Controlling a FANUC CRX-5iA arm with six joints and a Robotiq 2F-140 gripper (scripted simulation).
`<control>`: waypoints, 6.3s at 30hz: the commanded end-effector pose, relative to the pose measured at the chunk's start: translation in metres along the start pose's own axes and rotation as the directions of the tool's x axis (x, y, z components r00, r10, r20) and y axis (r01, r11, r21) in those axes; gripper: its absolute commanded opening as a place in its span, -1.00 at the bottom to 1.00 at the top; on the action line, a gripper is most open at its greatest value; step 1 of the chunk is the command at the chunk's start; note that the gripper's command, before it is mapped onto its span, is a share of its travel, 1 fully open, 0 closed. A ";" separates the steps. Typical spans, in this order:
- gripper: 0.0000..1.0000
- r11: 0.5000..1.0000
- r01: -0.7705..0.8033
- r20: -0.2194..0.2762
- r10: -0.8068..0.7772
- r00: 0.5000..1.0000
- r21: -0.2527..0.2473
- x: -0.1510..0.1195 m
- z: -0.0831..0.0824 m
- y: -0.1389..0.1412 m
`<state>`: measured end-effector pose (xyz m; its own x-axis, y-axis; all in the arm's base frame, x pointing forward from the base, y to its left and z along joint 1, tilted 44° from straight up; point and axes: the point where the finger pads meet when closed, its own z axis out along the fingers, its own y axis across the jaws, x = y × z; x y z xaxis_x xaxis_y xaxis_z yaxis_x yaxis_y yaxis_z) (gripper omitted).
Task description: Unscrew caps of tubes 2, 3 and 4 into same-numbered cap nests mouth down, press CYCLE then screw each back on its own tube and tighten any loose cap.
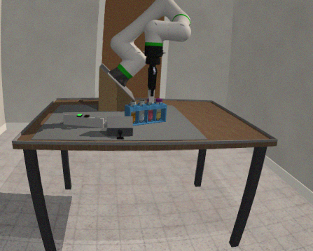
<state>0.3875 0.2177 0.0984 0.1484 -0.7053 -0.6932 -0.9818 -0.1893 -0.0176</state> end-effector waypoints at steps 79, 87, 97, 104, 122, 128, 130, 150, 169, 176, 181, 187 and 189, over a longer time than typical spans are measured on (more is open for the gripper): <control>-1.00 1.000 0.009 -0.002 -0.009 1.000 0.000 0.000 0.000 0.000; -1.00 0.990 -0.138 -0.002 0.138 0.990 0.000 0.000 0.000 0.000; -0.31 0.990 -0.138 -0.002 0.138 0.990 0.000 0.000 0.000 0.000; -0.31 0.995 -0.098 -0.002 0.098 0.995 0.000 0.000 0.000 0.000; -0.31 0.877 0.481 -0.002 -0.481 0.877 -0.001 0.000 0.000 0.000; -0.31 0.737 0.675 -0.002 -0.675 0.737 -0.001 0.000 0.000 0.000; -0.31 0.681 0.732 -0.001 -0.732 0.681 -0.001 0.000 0.000 0.000; -1.00 0.615 0.789 -0.001 -0.789 0.615 -0.002 0.000 0.000 0.000; -1.00 0.978 0.207 -0.002 -0.207 0.978 0.000 0.000 0.000 0.000; -1.00 0.999 -0.041 -0.002 0.041 0.999 0.000 0.000 0.001 0.000; -1.00 0.990 -0.138 -0.002 0.138 0.990 0.000 0.000 0.001 0.000; -0.31 0.990 -0.138 -0.002 0.138 0.990 0.000 0.000 0.001 0.000; -0.31 0.990 -0.138 -0.002 0.138 0.990 0.000 0.000 0.001 0.000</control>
<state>0.3875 0.2186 0.0980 0.0117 -0.7260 -0.6876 -0.9928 -0.0902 0.0783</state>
